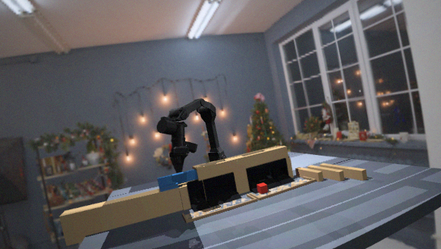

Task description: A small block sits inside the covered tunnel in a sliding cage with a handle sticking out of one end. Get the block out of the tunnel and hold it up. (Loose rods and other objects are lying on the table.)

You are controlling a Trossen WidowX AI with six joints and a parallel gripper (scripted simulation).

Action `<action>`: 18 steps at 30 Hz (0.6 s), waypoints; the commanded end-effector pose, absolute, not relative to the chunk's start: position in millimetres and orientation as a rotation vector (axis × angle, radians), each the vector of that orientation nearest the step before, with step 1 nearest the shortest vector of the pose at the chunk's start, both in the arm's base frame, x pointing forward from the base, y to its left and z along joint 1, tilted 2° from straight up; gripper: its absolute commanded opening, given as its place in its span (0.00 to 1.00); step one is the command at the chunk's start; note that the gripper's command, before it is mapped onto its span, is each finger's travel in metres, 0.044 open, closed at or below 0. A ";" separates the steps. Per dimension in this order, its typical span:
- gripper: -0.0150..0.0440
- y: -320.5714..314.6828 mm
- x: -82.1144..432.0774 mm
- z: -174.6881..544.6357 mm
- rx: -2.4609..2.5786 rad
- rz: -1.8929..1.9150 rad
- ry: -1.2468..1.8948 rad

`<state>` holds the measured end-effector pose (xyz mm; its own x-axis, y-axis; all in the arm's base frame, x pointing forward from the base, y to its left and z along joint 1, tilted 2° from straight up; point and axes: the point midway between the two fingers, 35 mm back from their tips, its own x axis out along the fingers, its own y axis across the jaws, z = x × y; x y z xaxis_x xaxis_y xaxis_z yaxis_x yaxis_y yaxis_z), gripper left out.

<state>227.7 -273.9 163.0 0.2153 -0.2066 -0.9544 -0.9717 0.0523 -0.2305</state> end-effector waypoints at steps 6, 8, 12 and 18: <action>1.00 -274.5 229.6 150.8 -1.398 0.889 1.206; 1.00 -274.5 229.8 147.5 -1.398 0.889 1.206; 1.00 -274.5 230.1 141.1 -1.398 0.889 1.206; 1.00 -274.3 230.3 131.3 -1.398 0.889 1.206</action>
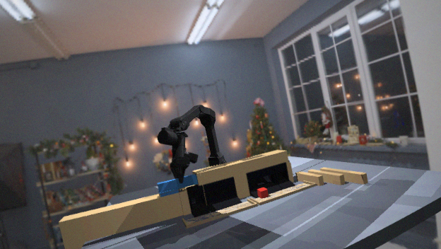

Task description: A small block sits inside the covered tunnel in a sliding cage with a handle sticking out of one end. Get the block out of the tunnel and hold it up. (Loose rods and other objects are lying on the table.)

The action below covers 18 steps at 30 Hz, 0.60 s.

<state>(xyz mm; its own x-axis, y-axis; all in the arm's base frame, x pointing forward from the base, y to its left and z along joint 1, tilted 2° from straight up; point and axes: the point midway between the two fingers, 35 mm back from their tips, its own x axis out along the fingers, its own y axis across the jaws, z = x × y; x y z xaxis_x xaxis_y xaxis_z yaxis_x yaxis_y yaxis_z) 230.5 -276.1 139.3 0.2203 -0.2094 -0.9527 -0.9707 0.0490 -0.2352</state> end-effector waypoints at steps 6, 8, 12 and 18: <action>0.91 -275.8 230.6 133.0 -1.401 0.881 1.212; 0.82 -275.8 230.6 133.0 -1.401 0.881 1.212; 0.64 -275.8 230.6 133.0 -1.401 0.881 1.212; 0.38 -275.8 230.6 133.0 -1.401 0.881 1.212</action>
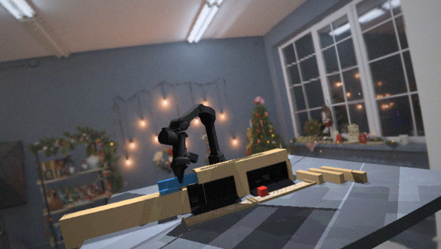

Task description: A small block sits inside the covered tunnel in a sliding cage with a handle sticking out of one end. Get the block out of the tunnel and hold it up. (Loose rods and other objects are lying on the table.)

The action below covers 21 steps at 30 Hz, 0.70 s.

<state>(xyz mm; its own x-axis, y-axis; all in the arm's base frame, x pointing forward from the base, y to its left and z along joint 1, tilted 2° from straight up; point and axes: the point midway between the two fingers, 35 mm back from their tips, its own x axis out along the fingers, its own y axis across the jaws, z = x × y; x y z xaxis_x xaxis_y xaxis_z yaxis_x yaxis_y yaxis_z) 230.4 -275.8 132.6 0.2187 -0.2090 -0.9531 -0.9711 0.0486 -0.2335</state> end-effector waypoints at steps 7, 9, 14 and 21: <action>0.25 -272.7 231.1 132.7 -1.400 0.882 1.211; 0.25 -268.1 231.9 132.4 -1.399 0.882 1.210; 0.25 -252.0 233.8 130.8 -1.397 0.885 1.208; 0.25 -229.2 235.0 127.9 -1.395 0.888 1.205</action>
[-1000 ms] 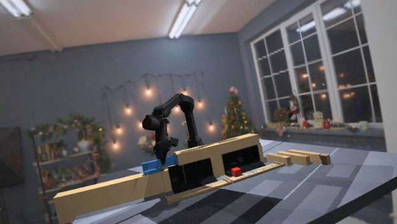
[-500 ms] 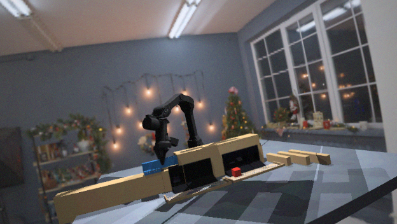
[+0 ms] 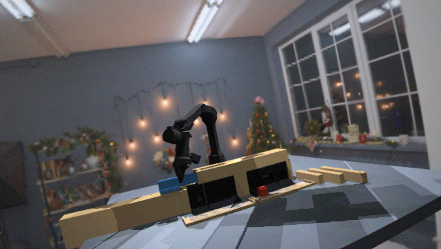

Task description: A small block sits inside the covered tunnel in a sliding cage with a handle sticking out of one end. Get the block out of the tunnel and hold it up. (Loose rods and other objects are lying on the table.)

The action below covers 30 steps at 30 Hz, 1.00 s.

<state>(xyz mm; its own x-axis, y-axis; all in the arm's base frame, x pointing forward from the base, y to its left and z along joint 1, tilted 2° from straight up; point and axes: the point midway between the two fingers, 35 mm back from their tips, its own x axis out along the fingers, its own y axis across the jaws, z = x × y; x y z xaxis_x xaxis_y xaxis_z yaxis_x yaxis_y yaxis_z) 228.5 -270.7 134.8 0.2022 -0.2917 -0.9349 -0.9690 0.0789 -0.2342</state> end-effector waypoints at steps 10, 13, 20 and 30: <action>0.57 -260.3 227.2 135.6 -1.413 0.818 1.291; 0.70 -261.1 227.1 141.7 -1.411 0.830 1.278; 1.00 -263.0 224.5 172.5 -1.398 0.884 1.213; 1.00 -274.0 228.6 163.2 -1.398 0.889 1.206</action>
